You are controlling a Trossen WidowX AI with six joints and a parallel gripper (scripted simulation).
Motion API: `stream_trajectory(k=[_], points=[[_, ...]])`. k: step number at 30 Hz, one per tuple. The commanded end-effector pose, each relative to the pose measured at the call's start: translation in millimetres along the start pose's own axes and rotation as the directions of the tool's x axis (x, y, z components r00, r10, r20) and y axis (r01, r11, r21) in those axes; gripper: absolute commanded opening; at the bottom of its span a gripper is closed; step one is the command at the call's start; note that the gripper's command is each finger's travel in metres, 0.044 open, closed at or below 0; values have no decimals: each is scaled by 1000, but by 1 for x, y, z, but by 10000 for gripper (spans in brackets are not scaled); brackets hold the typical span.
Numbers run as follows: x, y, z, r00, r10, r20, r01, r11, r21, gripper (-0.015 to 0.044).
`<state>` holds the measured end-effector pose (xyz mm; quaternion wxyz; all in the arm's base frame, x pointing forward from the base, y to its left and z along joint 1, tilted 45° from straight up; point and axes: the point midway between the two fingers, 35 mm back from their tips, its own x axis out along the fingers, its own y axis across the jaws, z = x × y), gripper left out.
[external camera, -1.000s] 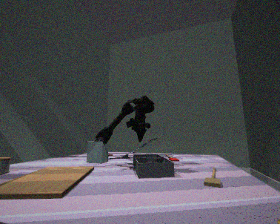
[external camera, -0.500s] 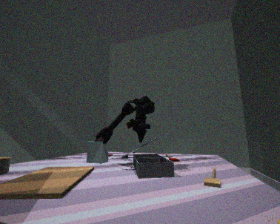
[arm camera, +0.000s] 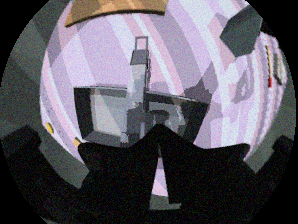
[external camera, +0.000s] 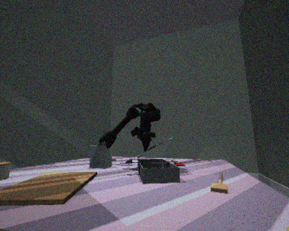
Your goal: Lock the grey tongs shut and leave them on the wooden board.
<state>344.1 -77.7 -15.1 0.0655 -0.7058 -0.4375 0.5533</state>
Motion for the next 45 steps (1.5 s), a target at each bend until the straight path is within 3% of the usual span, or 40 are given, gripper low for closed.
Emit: stream_trajectory(k=[1,18,45], points=[[10,-1,1,1000,-8,-2,8,1000,9,-150],[37,-3,1,1000,-5,-4,5,1000,15,-150],[35,25,-1,1000,-3,-4,3,1000,14,-150]])
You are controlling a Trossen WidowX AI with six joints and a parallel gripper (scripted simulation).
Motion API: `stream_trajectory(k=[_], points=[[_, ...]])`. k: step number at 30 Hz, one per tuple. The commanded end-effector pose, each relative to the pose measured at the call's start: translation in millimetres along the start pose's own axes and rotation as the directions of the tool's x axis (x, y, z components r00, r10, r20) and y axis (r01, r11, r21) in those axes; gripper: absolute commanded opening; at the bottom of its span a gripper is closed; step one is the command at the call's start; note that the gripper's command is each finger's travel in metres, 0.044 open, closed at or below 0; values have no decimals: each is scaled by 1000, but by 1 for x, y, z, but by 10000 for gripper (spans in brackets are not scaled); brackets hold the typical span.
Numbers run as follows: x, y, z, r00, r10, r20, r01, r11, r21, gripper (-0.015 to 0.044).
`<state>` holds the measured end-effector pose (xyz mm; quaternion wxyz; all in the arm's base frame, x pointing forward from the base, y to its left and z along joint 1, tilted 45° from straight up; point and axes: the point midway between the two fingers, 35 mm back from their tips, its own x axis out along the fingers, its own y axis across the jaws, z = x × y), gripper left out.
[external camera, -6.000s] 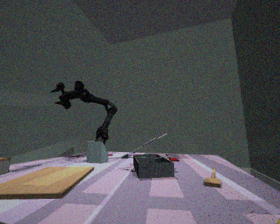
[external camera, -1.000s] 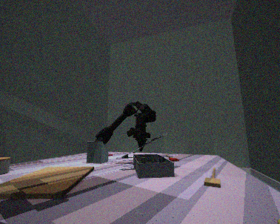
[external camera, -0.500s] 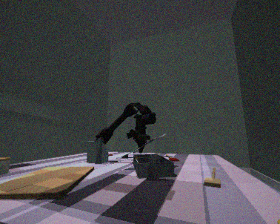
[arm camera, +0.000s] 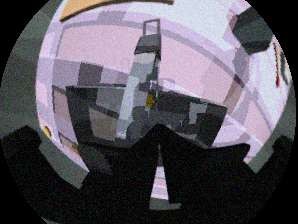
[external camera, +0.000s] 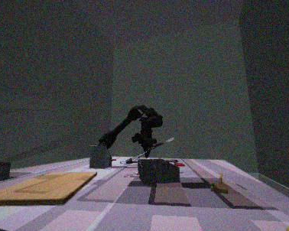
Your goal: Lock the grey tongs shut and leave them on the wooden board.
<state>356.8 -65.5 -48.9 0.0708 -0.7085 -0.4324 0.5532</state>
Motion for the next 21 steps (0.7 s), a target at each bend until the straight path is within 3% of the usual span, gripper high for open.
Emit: stream_trajectory(k=[1,21], points=[[2,8,1,1000,-6,4,6,1000,2,-150],[2,38,1,1000,-4,4,4,1000,1,-150]])
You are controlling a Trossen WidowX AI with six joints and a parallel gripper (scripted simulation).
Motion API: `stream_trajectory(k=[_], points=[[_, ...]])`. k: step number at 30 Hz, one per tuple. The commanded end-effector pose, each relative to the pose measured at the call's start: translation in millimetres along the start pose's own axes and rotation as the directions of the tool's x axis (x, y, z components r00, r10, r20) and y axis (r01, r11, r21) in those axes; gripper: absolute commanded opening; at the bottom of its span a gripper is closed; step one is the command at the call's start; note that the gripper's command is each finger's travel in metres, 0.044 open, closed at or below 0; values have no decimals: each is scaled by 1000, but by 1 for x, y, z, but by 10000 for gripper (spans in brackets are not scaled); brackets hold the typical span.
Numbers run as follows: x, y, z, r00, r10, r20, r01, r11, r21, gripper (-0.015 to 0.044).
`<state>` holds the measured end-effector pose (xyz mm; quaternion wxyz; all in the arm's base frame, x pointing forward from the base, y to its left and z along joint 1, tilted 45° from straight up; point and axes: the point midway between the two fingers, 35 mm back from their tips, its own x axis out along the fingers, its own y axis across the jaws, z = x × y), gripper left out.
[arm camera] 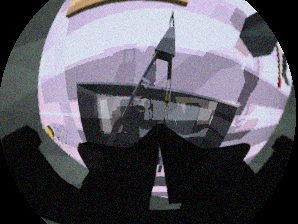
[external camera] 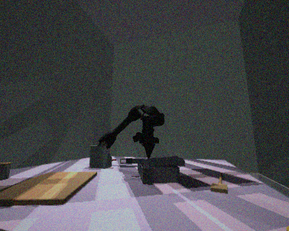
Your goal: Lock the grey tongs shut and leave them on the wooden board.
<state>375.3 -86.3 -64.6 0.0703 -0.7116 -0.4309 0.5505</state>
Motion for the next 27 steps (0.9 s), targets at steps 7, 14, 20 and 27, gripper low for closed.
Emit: stream_trajectory(k=[7,14,20,27], points=[[5,16,4,1000,-9,11,9,1000,2,-150],[6,26,5,1000,-9,11,9,1000,2,-150],[6,30,6,1000,-8,11,8,1000,2,-150],[3,28,3,1000,-4,3,4,1000,0,-150]])
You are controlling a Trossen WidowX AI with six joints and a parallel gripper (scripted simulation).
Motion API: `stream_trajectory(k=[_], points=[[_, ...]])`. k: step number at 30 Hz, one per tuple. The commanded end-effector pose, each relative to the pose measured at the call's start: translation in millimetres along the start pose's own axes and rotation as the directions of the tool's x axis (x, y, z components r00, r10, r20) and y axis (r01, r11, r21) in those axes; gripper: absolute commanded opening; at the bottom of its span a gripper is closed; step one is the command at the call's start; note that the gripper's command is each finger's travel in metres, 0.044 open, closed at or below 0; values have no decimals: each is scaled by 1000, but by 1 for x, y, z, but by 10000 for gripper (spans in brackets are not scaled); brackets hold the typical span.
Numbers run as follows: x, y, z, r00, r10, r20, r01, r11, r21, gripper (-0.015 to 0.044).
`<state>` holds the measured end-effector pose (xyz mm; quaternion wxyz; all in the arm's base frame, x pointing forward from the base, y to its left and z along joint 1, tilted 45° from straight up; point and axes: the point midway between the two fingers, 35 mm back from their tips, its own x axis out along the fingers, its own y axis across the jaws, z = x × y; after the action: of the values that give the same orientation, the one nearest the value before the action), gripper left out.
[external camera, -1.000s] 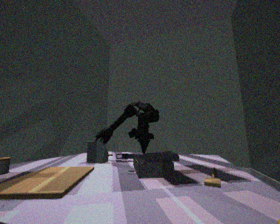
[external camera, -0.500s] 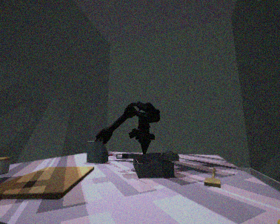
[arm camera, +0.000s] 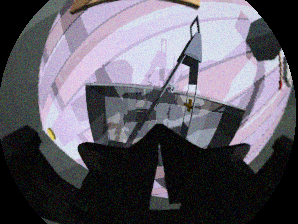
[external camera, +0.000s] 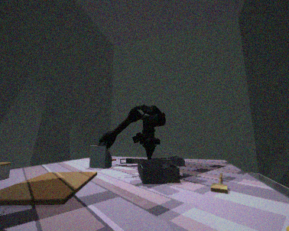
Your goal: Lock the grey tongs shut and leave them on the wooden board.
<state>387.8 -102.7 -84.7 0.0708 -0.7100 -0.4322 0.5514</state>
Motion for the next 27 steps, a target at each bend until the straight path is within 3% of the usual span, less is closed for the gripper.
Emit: stream_trajectory(k=[1,19,27], points=[[0,0,0,1000,0,0,0,1000,0,-150],[0,0,0,1000,0,0,0,1000,0,-150],[-58,5,-1,1000,4,4,-4,1000,9,60]])
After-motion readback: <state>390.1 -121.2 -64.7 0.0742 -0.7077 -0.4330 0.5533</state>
